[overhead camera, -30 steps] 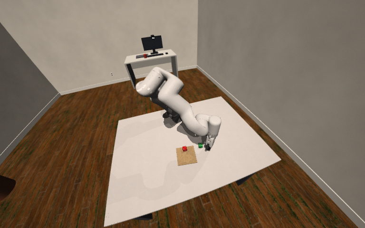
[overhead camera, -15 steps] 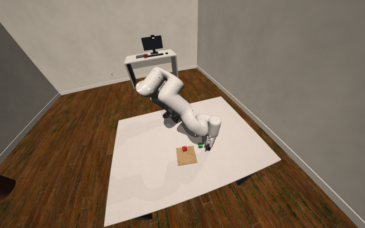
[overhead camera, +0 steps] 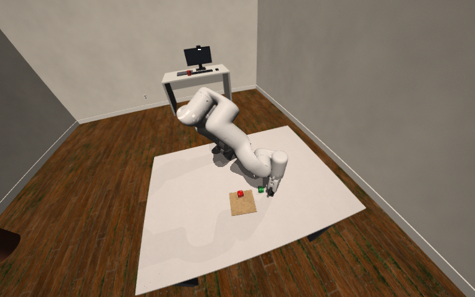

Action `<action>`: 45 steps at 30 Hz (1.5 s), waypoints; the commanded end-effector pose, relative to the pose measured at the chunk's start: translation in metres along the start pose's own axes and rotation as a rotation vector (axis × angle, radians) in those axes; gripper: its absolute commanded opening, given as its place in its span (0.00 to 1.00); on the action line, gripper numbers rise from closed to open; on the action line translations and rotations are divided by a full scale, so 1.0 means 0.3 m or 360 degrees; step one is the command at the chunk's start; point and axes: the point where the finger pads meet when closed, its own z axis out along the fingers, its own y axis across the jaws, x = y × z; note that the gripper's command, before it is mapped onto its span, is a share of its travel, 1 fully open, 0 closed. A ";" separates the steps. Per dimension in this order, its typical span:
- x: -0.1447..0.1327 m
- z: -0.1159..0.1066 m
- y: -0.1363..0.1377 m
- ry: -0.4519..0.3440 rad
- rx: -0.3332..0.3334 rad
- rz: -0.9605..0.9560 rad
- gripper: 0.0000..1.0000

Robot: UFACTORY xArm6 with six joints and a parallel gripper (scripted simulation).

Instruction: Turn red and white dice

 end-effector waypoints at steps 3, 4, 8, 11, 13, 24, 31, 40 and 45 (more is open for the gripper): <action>-0.005 -0.005 -0.002 -0.0006 0.0001 0.0001 0.47; -0.005 -0.005 -0.002 -0.0006 0.0001 0.0001 0.47; -0.005 -0.005 -0.002 -0.0006 0.0001 0.0001 0.47; -0.005 -0.002 -0.002 -0.0006 0.0001 0.0001 0.47; -0.005 -0.001 -0.002 -0.0006 0.0001 0.0001 0.47; -0.005 0.053 -0.002 -0.0006 0.0001 0.0001 0.47; -0.005 0.086 -0.002 -0.0006 0.0001 0.0001 0.47; -0.005 0.109 -0.002 -0.0006 0.0001 0.0001 0.47; -0.005 0.109 -0.002 -0.0006 0.0001 0.0001 0.47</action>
